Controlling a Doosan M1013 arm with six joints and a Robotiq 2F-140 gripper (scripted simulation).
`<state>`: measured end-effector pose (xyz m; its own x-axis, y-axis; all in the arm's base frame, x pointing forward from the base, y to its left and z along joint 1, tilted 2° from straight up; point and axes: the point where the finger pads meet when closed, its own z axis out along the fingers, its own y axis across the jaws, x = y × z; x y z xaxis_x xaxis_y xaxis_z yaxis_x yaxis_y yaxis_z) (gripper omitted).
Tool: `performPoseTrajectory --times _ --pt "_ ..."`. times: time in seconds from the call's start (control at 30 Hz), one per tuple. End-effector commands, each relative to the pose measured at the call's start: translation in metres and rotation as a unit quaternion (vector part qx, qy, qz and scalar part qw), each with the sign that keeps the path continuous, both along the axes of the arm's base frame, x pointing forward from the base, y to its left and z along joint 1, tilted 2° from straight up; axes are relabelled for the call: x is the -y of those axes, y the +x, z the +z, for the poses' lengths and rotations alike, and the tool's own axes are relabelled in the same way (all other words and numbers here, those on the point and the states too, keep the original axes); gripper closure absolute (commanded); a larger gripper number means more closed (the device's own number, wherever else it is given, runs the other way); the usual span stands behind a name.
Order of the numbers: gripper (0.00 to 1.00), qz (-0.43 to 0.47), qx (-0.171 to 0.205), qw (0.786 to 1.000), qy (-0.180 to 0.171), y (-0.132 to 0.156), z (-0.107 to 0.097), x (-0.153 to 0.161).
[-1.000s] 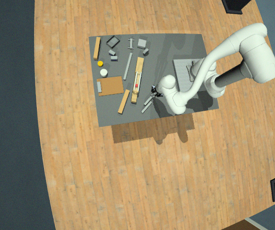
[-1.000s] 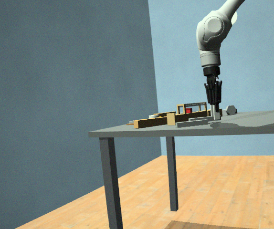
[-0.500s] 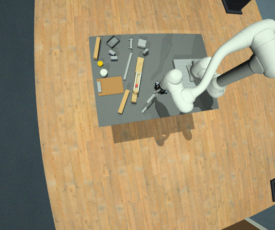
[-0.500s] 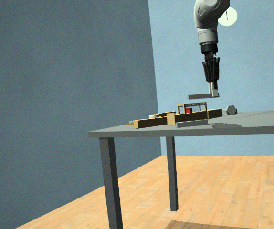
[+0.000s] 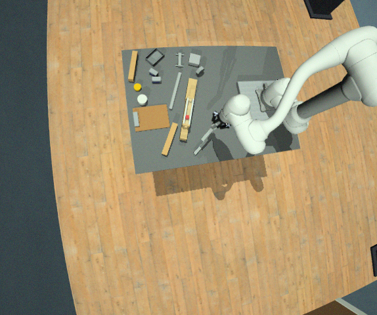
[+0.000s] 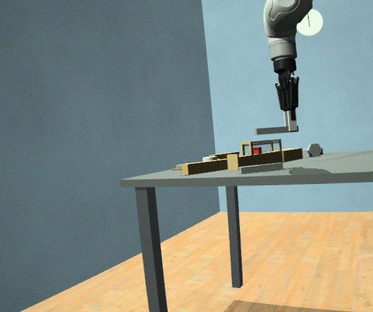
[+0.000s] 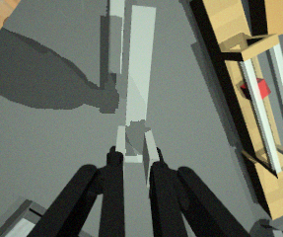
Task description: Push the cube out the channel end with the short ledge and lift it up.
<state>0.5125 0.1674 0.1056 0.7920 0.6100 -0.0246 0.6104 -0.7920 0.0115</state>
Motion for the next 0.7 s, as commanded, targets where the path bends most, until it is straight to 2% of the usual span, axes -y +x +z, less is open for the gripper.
performPoseTrajectory --times 0.0,0.67 --pt "1.0 0.0 0.0 1.0 0.0 0.0 0.0001 0.0" --pt "1.0 0.002 0.0 1.0 0.0 0.0011 0.0001 0.002"
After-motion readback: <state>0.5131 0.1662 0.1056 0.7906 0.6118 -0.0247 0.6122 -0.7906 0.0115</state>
